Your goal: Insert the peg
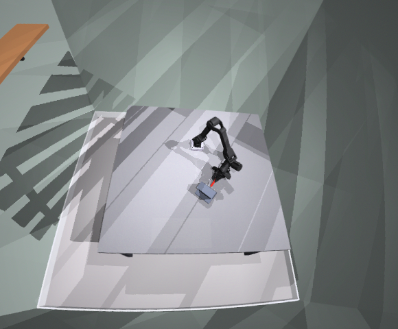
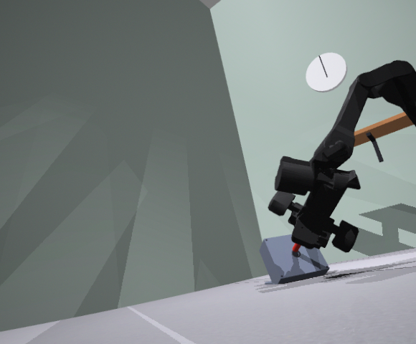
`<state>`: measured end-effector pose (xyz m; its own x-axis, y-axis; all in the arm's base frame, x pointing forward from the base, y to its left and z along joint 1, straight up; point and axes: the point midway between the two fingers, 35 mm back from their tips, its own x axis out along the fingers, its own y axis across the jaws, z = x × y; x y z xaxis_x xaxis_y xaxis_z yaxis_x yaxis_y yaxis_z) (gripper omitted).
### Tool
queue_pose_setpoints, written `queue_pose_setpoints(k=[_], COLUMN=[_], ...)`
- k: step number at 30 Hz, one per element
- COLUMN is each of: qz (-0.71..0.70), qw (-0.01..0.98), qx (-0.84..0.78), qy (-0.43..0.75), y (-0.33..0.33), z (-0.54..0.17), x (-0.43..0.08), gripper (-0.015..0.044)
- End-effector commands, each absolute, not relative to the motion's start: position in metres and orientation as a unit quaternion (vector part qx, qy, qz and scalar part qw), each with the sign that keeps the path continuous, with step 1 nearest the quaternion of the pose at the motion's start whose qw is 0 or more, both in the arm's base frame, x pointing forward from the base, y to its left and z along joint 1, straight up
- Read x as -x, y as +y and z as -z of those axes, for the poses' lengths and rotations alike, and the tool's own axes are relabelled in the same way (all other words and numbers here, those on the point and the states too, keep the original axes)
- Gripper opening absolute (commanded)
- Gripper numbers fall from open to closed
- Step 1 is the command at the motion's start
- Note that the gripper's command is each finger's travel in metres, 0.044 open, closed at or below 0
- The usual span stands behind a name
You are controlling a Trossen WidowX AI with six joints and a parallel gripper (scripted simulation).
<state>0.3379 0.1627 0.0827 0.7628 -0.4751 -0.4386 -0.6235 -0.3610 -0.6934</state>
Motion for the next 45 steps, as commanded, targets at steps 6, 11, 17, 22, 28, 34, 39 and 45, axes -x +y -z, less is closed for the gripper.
queue_pose_setpoints(k=[6, 11, 17, 22, 28, 34, 39, 45], qz=[-0.081, -0.081, -0.082, -0.082, -0.082, -0.082, -0.082, -0.081], qw=[0.455, 0.455, 0.455, 0.455, 0.455, 0.455, 0.455, 0.455], qx=[0.821, 0.821, 0.821, 0.821, 0.821, 0.821, 0.821, 0.821], qy=[0.335, 0.335, 0.335, 0.335, 0.335, 0.335, 0.335, 0.335], y=[0.1614, 0.1614, 0.1608, 0.1601, 0.1592, 0.1583, 0.1569, 0.1550], z=[-0.0815, -0.0815, -0.0800, -0.0785, -0.0769, -0.0758, -0.0745, -0.0737], x=[-0.3387, -0.3387, -0.3374, -0.3361, -0.3346, -0.3337, -0.3353, -0.3381], gripper=[0.0000, 0.0000, 0.0000, 0.0000, 0.0000, 0.0000, 0.0000, 0.0000])
